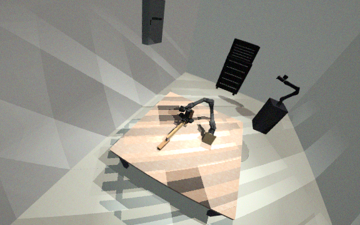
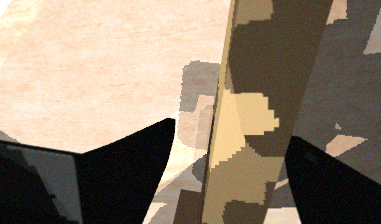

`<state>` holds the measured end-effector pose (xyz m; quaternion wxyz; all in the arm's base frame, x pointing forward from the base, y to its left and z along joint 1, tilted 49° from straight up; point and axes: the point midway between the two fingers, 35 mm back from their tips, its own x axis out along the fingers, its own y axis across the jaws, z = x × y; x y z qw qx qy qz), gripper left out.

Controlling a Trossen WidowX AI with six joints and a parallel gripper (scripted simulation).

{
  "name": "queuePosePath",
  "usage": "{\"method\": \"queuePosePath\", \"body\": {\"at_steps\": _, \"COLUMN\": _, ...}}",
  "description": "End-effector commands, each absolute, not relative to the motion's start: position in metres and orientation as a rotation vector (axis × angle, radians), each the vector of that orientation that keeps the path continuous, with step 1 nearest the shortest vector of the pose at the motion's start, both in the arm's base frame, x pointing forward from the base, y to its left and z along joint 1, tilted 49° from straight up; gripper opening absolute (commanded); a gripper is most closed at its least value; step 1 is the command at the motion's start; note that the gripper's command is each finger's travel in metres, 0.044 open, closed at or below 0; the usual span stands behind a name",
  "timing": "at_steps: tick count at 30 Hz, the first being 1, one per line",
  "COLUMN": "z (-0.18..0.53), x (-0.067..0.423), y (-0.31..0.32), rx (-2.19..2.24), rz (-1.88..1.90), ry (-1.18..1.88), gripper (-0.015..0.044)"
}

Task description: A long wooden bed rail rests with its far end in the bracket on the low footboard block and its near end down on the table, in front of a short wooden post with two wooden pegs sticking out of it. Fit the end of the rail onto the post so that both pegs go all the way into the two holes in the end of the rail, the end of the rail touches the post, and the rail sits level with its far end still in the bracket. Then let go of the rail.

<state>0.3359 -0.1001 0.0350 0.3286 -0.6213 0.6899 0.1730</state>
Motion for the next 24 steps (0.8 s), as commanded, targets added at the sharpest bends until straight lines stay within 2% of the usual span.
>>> {"method": "queuePosePath", "body": {"at_steps": 1, "z": 0.035, "x": 0.336, "y": -0.1, "rx": -1.628, "rz": 0.452, "ry": 1.807, "gripper": 0.0368}}
{"method": "queuePosePath", "body": {"at_steps": 4, "z": 0.035, "x": 0.336, "y": -0.1, "rx": -1.628, "rz": 0.452, "ry": 1.807, "gripper": 0.044}}
{"method": "queuePosePath", "body": {"at_steps": 10, "z": 0.035, "x": 0.336, "y": -0.098, "rx": -1.628, "rz": 0.452, "ry": 1.806, "gripper": 0.044}}
{"method": "queuePosePath", "body": {"at_steps": 15, "z": 0.033, "x": 0.343, "y": -0.058, "rx": -1.634, "rz": 0.447, "ry": 1.803, "gripper": 0.044}}
{"method": "queuePosePath", "body": {"at_steps": 24, "z": 0.033, "x": 0.343, "y": -0.058, "rx": -1.634, "rz": 0.447, "ry": 1.803, "gripper": 0.044}}
